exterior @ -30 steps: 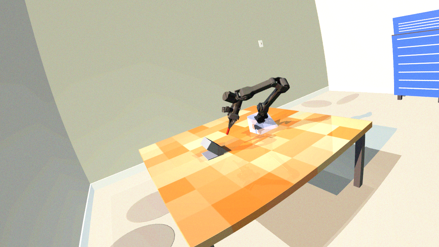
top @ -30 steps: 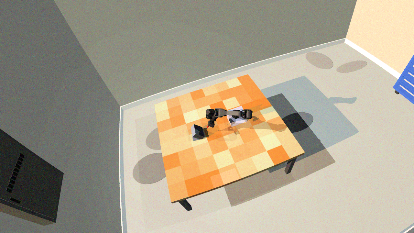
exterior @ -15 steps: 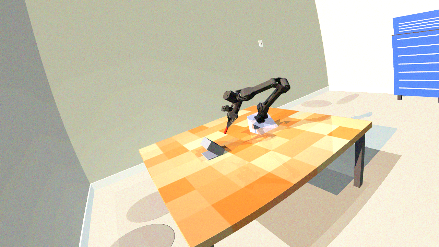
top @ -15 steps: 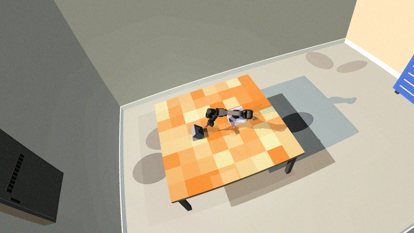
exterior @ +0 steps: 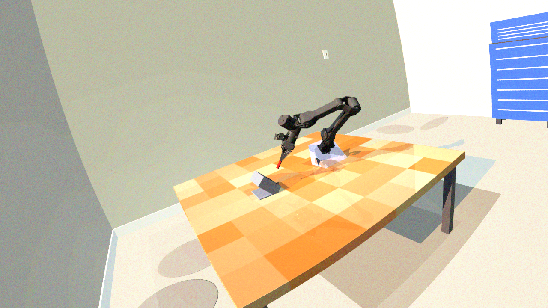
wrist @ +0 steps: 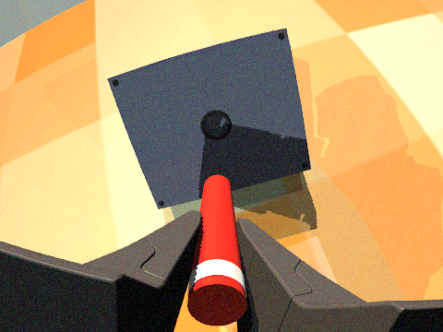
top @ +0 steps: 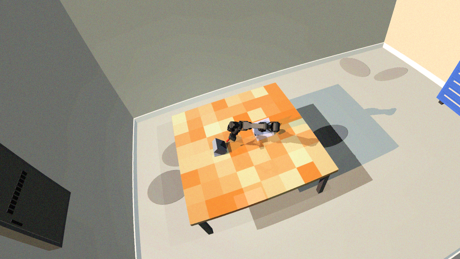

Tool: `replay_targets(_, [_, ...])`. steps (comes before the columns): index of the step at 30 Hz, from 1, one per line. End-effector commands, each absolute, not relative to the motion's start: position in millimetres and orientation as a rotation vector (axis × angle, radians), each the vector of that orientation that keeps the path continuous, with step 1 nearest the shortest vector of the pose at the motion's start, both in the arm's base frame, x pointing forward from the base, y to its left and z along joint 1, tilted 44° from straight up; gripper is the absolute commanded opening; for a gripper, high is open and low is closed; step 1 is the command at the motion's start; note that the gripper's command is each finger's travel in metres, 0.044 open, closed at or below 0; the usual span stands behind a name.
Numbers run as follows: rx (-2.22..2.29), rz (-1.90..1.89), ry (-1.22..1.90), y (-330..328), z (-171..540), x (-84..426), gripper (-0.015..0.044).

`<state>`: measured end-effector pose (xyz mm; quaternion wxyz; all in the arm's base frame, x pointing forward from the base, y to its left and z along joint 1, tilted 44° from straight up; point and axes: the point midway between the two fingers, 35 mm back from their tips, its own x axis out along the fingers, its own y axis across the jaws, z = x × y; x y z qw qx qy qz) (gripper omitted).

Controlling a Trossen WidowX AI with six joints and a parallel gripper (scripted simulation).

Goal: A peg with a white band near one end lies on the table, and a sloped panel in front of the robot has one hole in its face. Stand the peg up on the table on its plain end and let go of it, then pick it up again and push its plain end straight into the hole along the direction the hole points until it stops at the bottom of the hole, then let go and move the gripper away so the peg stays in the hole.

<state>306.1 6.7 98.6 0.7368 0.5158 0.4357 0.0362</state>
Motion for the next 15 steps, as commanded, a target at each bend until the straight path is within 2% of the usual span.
replay_targets(1, [1.143, 0.068, 0.951, 6.7, 94.5, 309.5, 0.0])
replay_targets(15, [1.171, 0.055, 0.911, 8.5, 87.8, 321.3, 0.0])
